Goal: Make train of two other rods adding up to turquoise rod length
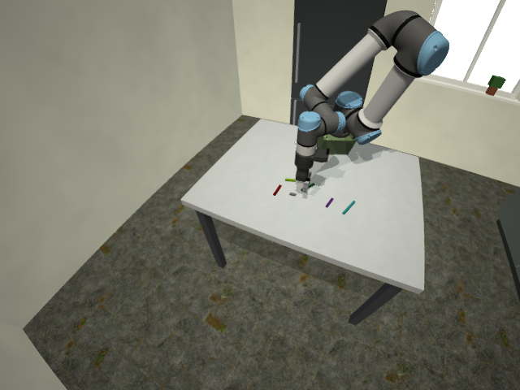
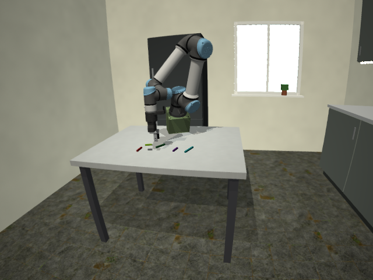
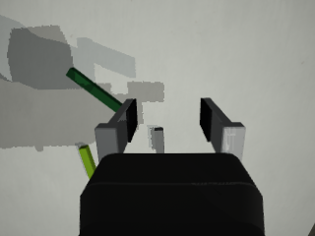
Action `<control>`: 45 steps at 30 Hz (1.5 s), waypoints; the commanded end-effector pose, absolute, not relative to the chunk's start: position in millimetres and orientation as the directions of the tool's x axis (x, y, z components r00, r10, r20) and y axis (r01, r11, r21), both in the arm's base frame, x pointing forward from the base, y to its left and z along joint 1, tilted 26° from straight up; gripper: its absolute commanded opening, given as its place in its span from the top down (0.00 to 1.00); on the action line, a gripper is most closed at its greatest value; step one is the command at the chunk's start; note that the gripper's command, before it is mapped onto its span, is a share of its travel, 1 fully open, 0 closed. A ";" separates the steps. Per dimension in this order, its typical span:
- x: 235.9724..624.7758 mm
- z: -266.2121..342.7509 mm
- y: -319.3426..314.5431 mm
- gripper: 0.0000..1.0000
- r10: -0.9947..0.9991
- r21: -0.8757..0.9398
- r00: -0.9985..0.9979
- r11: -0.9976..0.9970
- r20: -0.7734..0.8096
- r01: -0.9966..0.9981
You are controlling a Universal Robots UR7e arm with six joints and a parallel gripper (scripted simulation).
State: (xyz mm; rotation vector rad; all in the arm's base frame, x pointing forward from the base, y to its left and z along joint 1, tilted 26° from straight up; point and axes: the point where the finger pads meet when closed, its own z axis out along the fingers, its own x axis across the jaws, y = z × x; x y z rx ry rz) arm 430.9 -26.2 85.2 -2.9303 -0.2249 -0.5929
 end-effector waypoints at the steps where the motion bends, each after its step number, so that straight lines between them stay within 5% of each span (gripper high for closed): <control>1: 434.0 71.5 -68.7 0.00 0.146 -0.112 0.899 -0.971 0.412 0.210; 12: 432.2 67.4 -83.6 0.00 0.154 -0.109 0.895 -0.970 0.418 0.217; 13: 432.2 67.4 -83.6 0.46 0.154 -0.109 0.895 -0.970 0.418 0.217; 45: 432.2 67.4 -83.6 0.46 0.154 -0.109 0.895 -0.970 0.418 0.217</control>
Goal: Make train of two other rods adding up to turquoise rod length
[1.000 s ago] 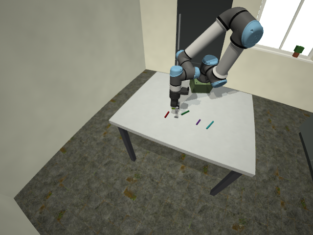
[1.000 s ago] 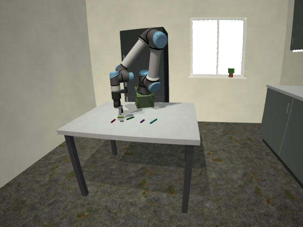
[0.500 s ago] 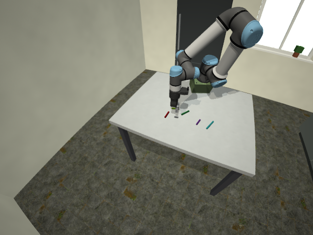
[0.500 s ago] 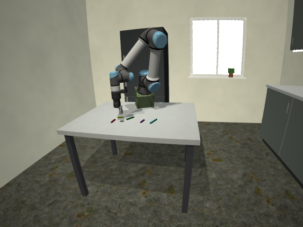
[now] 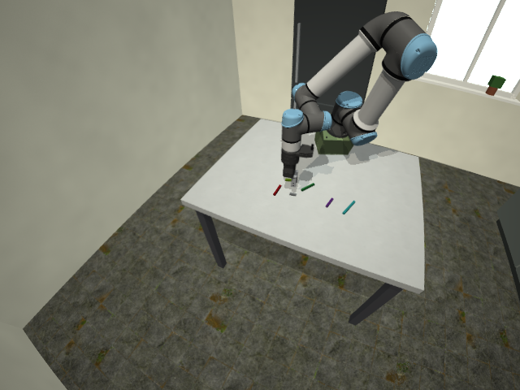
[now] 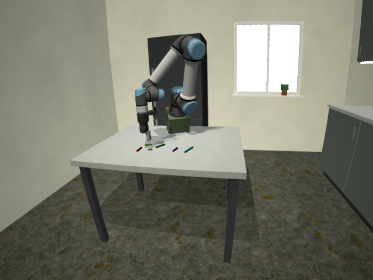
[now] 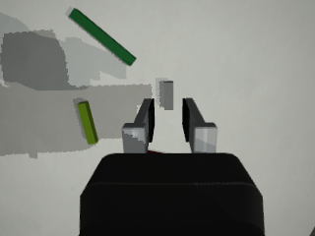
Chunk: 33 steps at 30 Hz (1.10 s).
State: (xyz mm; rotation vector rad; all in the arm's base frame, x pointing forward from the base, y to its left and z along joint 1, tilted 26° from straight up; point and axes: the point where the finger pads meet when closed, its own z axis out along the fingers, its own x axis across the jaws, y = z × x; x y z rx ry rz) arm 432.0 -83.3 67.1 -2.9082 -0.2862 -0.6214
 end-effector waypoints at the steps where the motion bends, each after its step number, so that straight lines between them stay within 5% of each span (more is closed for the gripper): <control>1: 432.2 67.4 -83.6 0.46 0.154 -0.109 0.895 -0.970 0.418 0.217; 33: 441.5 46.6 -79.3 0.46 0.154 -0.109 0.895 -0.970 0.418 0.217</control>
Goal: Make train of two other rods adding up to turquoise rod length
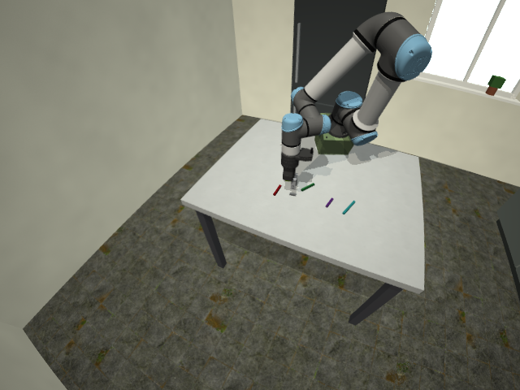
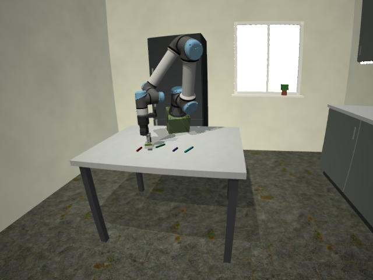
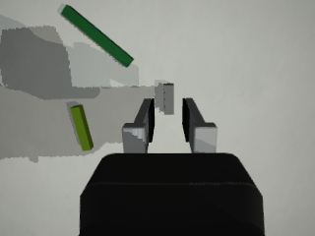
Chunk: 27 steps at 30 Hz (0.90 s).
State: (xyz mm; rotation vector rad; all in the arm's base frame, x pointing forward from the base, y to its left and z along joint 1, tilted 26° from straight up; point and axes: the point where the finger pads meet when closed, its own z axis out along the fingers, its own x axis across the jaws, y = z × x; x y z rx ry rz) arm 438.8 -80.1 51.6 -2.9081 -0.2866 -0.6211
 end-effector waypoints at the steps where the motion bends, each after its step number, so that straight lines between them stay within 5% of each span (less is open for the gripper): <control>1: 442.2 45.1 -79.1 0.46 0.154 -0.109 0.895 -0.970 0.418 0.217; 27: 452.8 21.5 -74.2 0.46 0.154 -0.109 0.895 -0.970 0.418 0.217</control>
